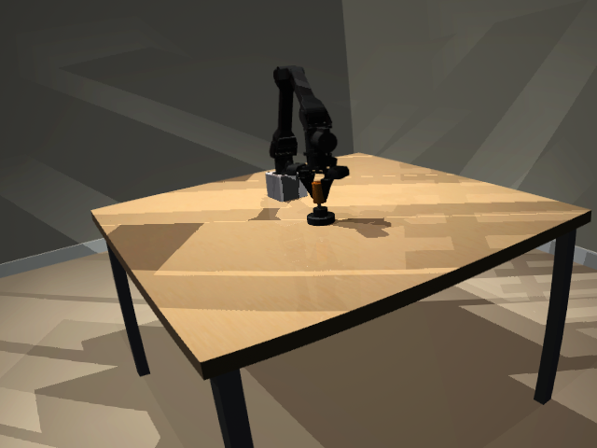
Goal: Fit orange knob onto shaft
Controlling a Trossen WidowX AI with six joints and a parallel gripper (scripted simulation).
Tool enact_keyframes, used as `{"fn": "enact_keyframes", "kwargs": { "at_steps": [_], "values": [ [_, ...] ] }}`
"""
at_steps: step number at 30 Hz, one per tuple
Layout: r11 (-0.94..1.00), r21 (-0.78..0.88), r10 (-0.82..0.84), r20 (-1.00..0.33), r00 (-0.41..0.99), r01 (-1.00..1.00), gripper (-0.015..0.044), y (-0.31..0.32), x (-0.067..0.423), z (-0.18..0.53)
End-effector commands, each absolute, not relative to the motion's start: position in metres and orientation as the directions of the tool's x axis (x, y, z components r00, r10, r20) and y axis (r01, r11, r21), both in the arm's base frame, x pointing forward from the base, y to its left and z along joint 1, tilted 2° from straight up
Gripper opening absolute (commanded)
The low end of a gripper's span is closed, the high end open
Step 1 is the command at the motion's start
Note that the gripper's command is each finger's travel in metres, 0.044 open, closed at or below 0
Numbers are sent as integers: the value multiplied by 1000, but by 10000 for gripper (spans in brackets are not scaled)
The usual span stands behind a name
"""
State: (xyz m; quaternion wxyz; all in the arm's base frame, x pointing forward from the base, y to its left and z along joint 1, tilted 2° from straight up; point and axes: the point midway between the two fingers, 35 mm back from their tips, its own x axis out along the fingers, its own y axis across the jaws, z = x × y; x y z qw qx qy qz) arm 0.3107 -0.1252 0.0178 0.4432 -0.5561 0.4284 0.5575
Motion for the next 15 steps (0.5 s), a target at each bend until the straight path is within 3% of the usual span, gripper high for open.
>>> {"fn": "enact_keyframes", "kwargs": {
  "at_steps": [1, 15],
  "values": [
    [-246, -14, 14, -1000, 11, -969, 0, -125, 310, 17],
    [-246, -14, 14, -1000, 11, -969, 0, -125, 310, 16]
  ]
}}
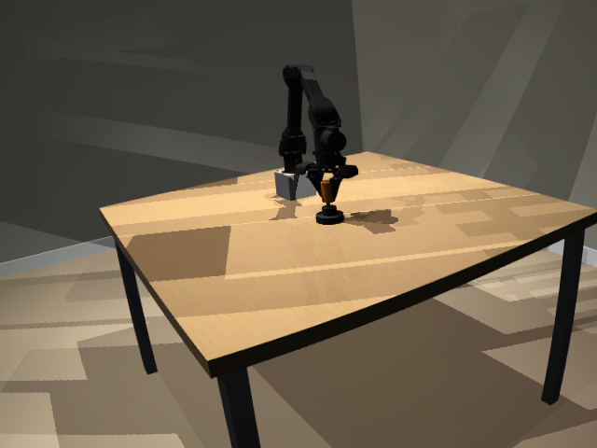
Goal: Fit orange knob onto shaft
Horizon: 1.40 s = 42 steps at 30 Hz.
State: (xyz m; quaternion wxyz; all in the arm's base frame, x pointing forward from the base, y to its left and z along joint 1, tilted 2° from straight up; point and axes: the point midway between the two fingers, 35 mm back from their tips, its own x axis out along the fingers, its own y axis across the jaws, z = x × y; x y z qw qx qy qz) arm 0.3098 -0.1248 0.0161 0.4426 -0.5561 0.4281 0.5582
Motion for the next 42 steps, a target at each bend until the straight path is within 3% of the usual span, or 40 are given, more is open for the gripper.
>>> {"fn": "enact_keyframes", "kwargs": {
  "at_steps": [1, 11, 18, 42],
  "values": [
    [-246, -14, 14, -1000, 11, -969, 0, -125, 310, 16],
    [-254, -14, 14, -1000, 11, -967, 0, -126, 312, 21],
    [-442, -16, 14, -1000, 11, -897, 0, -126, 313, 20],
    [-442, -16, 14, -1000, 11, -897, 0, -125, 310, 16]
  ]
}}
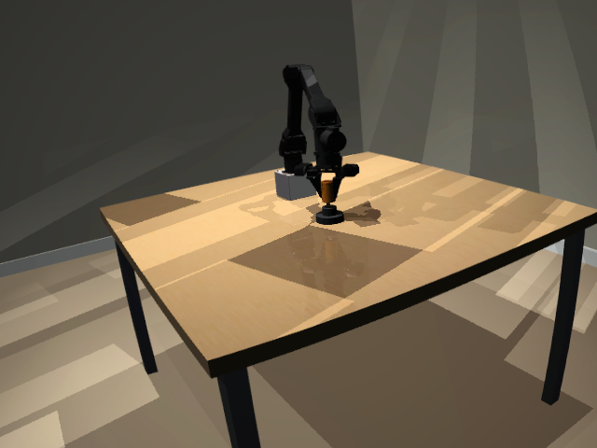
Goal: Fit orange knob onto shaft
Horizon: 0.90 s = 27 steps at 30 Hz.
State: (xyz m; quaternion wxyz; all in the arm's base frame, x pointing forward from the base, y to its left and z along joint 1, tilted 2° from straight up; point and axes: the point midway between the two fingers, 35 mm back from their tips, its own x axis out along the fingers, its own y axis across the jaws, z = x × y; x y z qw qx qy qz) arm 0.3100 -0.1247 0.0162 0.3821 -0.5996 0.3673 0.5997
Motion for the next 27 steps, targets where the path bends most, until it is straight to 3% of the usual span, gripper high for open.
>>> {"fn": "enact_keyframes", "kwargs": {
  "at_steps": [1, 11, 18, 27],
  "values": [
    [-442, -16, 14, -1000, 11, -897, 0, -126, 310, 15],
    [-442, -16, 14, -1000, 11, -897, 0, -126, 312, 21],
    [-611, -17, 14, -1000, 11, -792, 0, -127, 313, 21],
    [-619, -17, 14, -1000, 11, -785, 0, -126, 311, 17]
  ]
}}
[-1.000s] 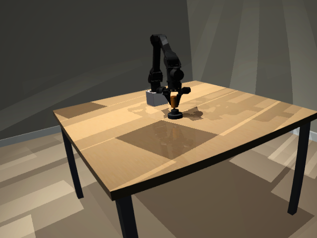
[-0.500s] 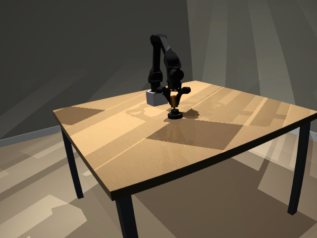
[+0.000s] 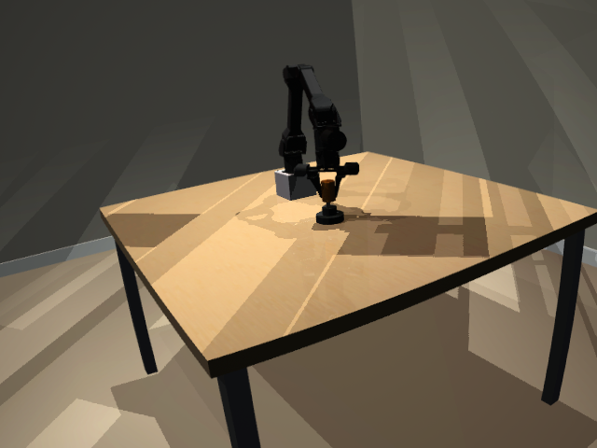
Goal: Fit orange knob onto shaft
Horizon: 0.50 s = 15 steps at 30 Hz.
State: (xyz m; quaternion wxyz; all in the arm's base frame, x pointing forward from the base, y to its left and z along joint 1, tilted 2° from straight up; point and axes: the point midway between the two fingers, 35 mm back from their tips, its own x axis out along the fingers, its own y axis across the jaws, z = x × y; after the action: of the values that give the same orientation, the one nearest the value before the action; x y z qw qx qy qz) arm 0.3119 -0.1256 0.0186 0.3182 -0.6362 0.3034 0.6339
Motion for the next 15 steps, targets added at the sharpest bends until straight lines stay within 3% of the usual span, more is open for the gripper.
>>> {"fn": "enact_keyframes", "kwargs": {
  "at_steps": [1, 15],
  "values": [
    [-619, -17, 14, -1000, 11, -785, 0, -126, 311, 17],
    [-619, -17, 14, -1000, 11, -785, 0, -125, 311, 16]
  ]
}}
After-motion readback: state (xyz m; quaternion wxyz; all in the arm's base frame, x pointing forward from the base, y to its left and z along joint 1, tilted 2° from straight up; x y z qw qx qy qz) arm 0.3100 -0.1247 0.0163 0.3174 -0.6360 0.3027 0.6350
